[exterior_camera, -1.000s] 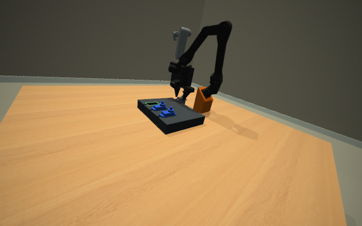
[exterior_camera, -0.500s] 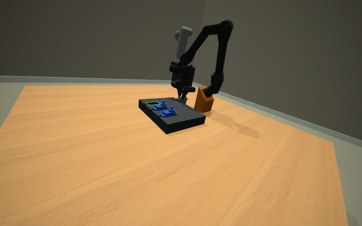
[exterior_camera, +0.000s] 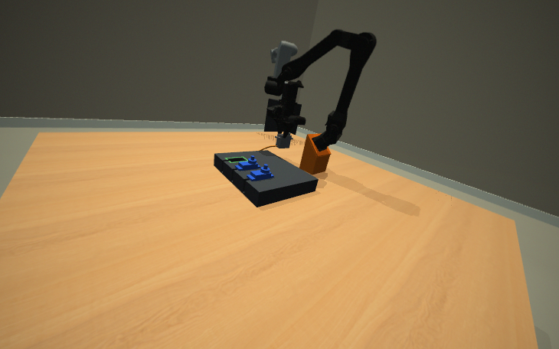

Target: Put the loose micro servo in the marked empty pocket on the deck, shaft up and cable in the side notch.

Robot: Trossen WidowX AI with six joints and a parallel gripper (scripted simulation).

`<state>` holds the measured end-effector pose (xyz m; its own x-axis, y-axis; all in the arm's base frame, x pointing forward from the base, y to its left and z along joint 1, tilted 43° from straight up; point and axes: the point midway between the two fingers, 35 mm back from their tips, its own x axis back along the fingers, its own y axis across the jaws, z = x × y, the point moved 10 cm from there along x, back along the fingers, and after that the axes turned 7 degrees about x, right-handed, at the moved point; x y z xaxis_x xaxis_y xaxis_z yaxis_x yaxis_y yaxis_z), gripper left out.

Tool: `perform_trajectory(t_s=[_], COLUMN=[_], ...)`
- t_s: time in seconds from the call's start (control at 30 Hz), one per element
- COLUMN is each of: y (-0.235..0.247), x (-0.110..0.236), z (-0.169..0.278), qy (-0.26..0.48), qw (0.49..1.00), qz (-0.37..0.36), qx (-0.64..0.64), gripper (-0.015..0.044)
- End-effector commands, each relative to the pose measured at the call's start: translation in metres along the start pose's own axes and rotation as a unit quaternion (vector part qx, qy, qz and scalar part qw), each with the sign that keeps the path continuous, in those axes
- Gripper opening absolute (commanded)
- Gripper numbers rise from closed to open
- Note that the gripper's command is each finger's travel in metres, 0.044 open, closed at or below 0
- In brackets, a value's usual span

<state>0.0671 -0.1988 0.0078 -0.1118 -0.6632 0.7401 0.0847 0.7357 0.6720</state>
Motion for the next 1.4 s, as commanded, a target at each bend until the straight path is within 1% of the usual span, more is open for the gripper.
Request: perform_trajectory(t_s=[0.0,0.37,1.2,1.37], y=[0.000,0.001,-0.012,-0.012], x=[0.007,0.007,0.008,0.008], z=[-0.001,-0.009,-0.124,-0.131], qy=[0.002,0.002,-0.001,-0.001], qw=[1.000,1.000,1.000,1.000], qz=[0.000,0.000,-0.001,-0.001], qx=[0.001,0.001,0.004,0.004], gripper=[0.0000,0.0000,0.0000,0.0000])
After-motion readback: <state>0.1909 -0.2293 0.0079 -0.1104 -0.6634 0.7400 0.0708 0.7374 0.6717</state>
